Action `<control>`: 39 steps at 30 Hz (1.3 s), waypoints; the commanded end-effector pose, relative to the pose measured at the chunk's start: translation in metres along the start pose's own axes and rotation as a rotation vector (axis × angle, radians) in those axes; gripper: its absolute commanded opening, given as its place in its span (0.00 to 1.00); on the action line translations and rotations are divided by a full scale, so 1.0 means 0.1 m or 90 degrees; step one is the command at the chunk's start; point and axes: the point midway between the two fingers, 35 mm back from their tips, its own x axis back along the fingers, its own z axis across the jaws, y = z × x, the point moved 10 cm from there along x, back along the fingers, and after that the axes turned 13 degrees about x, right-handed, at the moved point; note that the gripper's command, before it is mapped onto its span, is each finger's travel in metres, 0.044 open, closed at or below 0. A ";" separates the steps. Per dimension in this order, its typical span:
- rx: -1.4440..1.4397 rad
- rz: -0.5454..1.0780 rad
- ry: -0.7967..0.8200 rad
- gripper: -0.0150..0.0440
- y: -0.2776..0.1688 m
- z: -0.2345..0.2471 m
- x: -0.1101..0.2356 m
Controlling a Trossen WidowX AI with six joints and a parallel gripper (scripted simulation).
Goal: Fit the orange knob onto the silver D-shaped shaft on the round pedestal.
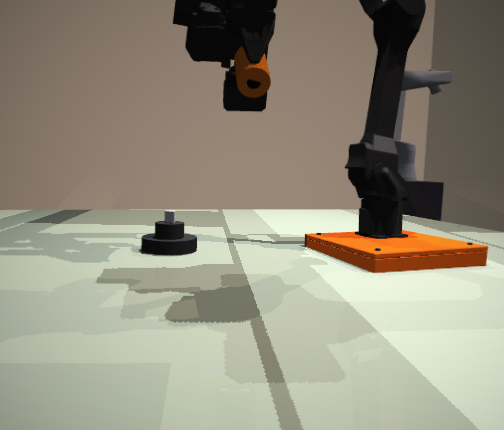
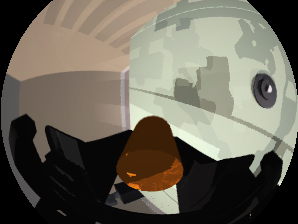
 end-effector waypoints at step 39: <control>0.006 0.060 -0.296 0.25 0.01 0.23 -0.50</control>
